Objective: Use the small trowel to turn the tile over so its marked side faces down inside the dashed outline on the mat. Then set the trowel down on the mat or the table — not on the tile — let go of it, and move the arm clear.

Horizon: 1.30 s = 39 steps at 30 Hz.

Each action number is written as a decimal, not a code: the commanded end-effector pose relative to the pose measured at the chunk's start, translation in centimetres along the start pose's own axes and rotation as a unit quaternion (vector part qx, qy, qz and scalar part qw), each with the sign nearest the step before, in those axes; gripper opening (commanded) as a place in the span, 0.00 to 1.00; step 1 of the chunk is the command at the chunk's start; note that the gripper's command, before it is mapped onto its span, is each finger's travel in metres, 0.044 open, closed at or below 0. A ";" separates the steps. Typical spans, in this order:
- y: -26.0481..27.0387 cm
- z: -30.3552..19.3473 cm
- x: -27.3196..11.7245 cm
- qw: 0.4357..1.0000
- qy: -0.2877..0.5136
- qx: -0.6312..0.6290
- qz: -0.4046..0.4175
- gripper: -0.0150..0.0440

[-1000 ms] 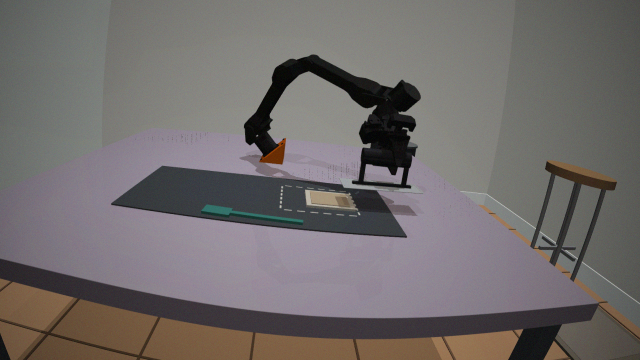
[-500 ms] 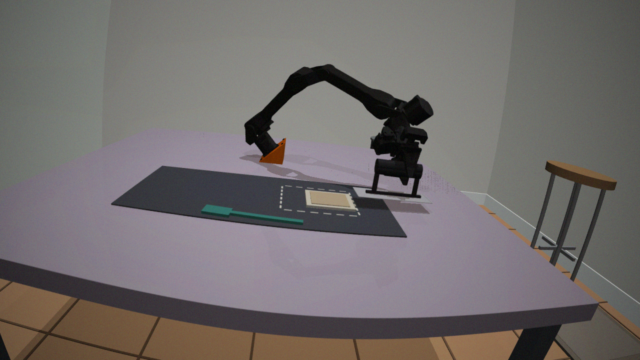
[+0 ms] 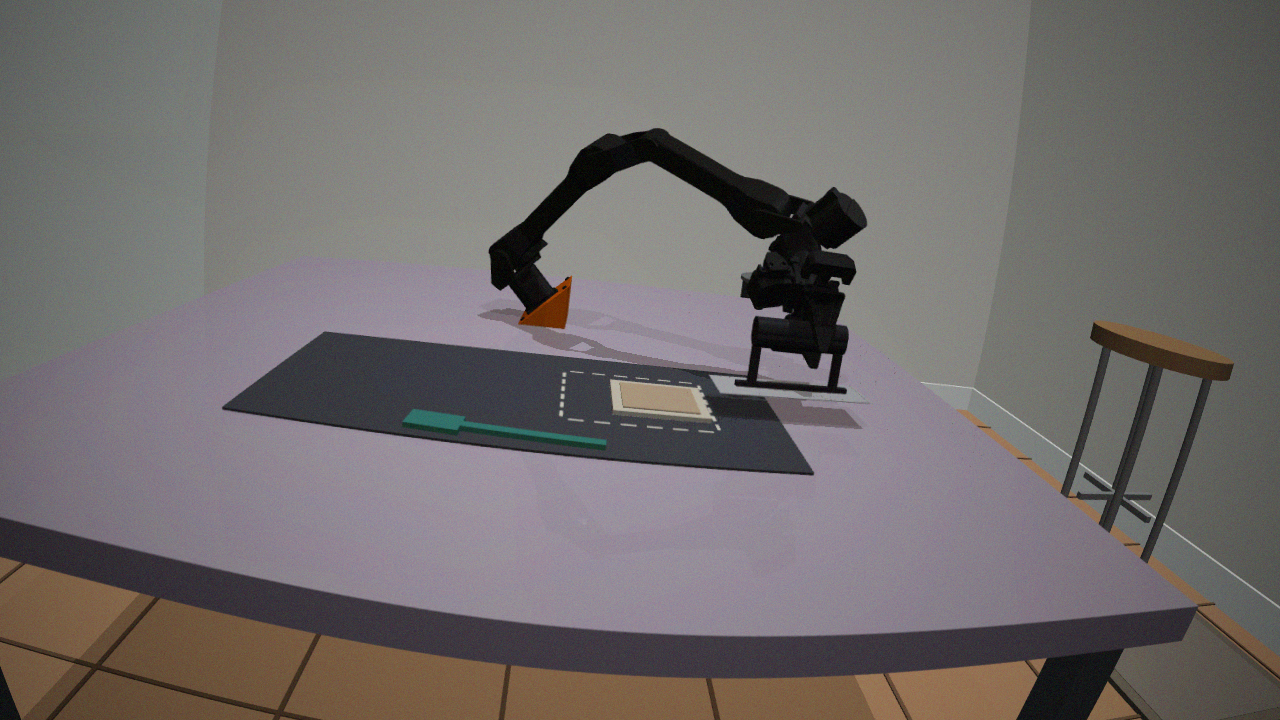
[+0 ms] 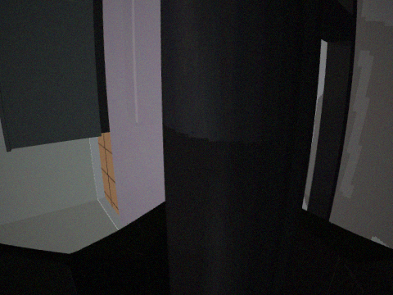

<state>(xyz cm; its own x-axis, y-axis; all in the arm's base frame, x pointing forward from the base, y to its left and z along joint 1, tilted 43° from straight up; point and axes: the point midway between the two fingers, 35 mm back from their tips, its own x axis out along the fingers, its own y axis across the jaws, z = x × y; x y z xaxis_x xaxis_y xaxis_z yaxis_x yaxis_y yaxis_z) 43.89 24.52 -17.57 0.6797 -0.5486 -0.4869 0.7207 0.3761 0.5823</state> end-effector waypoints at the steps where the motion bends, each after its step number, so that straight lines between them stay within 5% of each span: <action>1: -0.4 0.0 0.4 1.000 -0.002 -0.002 0.003 0.25; 39: -2.1 1.7 2.0 1.000 -0.003 -0.002 0.003 0.25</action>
<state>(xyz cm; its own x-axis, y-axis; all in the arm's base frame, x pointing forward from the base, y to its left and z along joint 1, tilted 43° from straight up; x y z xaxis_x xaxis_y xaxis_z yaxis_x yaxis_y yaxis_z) 43.27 21.61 -18.92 0.6862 -0.5406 -0.4868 0.7162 0.3850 0.5821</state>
